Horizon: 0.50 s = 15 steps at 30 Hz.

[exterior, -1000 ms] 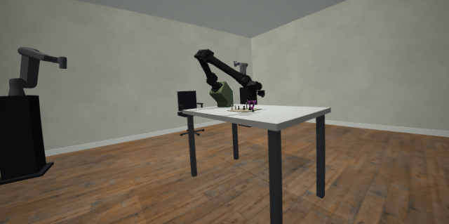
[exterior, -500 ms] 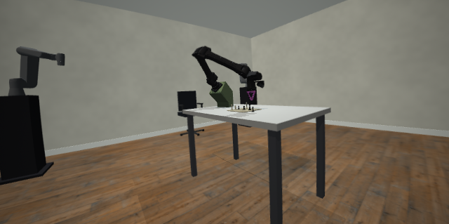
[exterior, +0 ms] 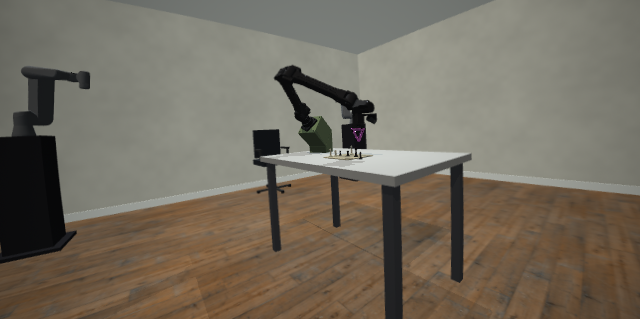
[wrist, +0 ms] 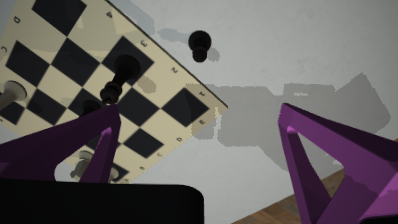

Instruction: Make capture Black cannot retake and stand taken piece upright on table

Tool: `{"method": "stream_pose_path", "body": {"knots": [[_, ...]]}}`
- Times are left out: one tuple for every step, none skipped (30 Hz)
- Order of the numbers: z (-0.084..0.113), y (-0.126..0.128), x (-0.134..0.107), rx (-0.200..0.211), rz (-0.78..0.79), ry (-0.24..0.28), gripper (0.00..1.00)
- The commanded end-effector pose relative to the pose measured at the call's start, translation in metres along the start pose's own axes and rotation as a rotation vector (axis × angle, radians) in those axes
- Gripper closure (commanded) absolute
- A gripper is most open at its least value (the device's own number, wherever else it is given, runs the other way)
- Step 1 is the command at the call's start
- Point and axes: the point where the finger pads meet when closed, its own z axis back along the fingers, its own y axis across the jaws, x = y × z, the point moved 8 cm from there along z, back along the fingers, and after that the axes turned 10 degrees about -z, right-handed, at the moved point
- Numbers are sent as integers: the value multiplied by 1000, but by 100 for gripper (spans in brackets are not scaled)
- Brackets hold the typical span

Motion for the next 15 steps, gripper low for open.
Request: {"method": "stream_pose_path", "body": {"knots": [[27, -9, 13, -27, -22, -54, 0], [27, -9, 13, -27, -22, -54, 0], [27, -9, 13, -27, -17, -54, 0], [27, -9, 13, -27, -17, -54, 0], [27, -9, 13, -27, -17, -54, 0], [27, -9, 13, -27, -17, -54, 0], [27, -9, 13, -27, -17, -54, 0], [27, -9, 13, -27, -17, -54, 0], [27, -9, 13, -27, -17, -54, 0], [27, -9, 13, -27, -17, -54, 0], [27, -9, 13, -27, -17, -54, 0], [27, -9, 13, -27, -17, -54, 0], [27, -9, 13, -27, -17, -54, 0], [27, -9, 13, -27, -17, -54, 0], [27, -9, 13, -27, -17, -54, 0]]}}
